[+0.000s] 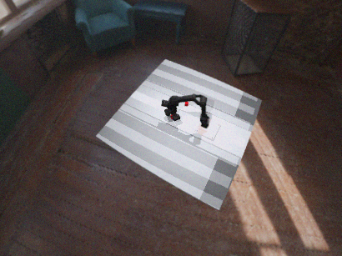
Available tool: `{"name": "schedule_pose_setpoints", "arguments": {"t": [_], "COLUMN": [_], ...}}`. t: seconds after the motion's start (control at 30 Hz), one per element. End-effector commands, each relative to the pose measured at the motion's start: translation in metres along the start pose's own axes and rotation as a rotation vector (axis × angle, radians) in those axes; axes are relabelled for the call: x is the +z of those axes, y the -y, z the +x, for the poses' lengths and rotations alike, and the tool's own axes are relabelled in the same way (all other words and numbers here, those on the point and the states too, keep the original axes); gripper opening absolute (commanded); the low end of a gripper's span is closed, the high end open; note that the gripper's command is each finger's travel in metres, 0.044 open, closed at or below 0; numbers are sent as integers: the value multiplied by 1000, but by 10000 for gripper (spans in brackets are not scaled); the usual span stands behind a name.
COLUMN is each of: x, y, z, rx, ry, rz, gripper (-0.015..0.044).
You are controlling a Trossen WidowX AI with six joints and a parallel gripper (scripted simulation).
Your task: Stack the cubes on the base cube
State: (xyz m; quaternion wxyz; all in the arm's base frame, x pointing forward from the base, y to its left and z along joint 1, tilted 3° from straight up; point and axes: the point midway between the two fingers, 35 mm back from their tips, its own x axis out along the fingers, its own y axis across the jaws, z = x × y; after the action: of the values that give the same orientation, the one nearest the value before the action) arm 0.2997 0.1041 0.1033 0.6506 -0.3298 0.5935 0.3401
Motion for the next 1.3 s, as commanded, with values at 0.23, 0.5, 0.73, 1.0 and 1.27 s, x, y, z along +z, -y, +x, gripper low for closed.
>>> {"name": "schedule_pose_setpoints", "arguments": {"t": [0.23,0.5,0.73,1.0,1.27], "x": [0,0,-7,-53,-111], "y": [0,0,8,49,82], "z": [-16,-30,-29,-40,-53], "rx": [0,0,1,2,-8], "ry": [0,0,0,11,6], "rz": [0,0,98,652,1230], "gripper": [205,205,265,265,265]}}
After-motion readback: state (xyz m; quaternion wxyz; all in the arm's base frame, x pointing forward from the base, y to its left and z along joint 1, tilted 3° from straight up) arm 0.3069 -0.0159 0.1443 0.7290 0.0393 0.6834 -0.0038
